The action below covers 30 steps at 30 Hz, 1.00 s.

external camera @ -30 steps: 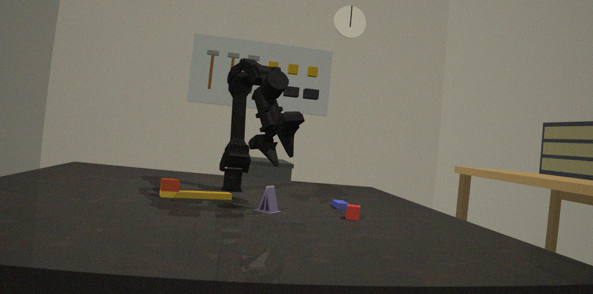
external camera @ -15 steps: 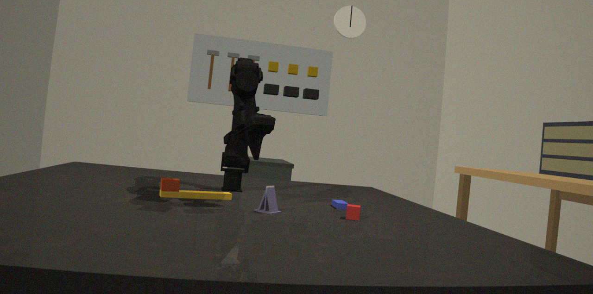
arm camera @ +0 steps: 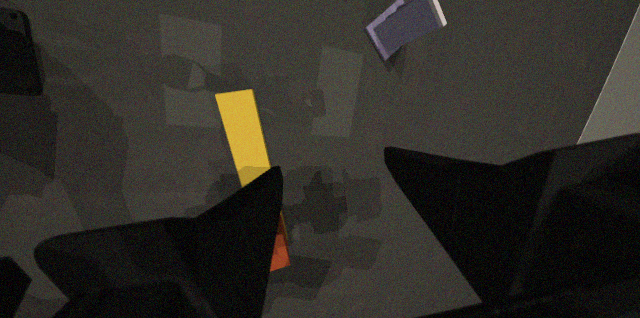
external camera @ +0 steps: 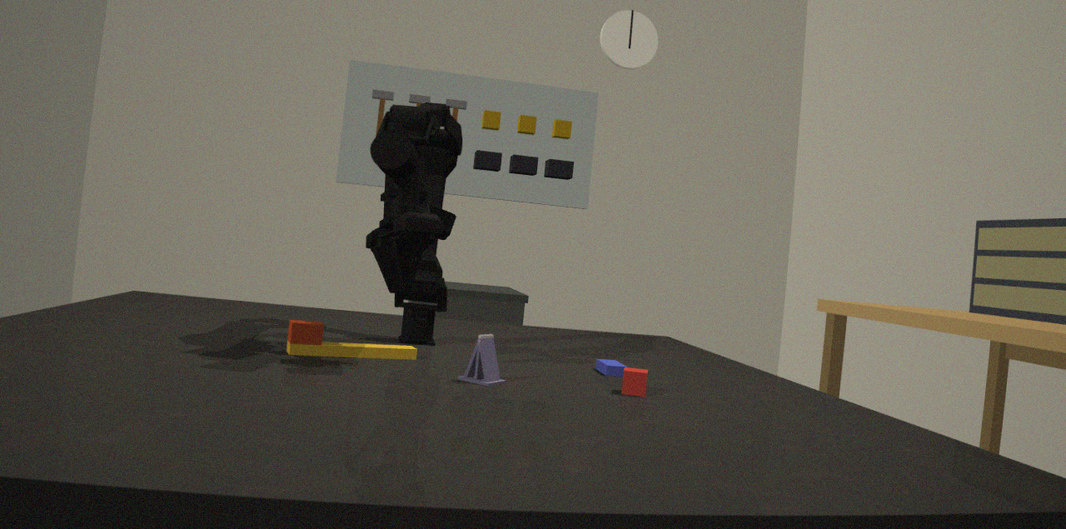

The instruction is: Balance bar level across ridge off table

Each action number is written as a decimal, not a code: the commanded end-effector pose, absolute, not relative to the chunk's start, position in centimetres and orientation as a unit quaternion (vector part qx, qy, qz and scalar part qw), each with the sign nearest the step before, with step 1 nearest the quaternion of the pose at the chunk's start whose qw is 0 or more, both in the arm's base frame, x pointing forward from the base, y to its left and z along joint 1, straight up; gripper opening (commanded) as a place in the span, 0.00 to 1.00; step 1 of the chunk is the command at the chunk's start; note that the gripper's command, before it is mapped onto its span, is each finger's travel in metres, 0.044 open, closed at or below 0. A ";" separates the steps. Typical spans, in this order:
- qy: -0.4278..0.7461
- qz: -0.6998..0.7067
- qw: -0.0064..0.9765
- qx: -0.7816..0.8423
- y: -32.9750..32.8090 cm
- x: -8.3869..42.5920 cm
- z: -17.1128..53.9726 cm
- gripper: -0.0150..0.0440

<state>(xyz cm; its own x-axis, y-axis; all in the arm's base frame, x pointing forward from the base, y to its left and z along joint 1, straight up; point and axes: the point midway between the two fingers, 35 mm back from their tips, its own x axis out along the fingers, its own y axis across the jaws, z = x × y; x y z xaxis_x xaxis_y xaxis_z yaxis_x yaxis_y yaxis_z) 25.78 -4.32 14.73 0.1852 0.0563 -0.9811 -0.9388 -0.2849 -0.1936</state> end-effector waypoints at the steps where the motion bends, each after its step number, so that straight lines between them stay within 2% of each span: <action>1: 0.383 0.529 0.462 -0.600 -5.9 24.8 14.7 0.79; 16: 0.427 0.554 0.431 -0.570 -9.7 21.3 14.4 0.79; 30: 0.427 0.554 0.431 -0.570 -9.8 21.5 7.1 0.79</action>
<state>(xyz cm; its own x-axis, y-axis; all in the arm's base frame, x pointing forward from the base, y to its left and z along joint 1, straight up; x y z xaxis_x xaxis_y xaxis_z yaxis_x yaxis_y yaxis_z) 21.38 -9.63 7.72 0.0158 -0.0006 -0.9999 -0.9655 -0.2598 -0.0151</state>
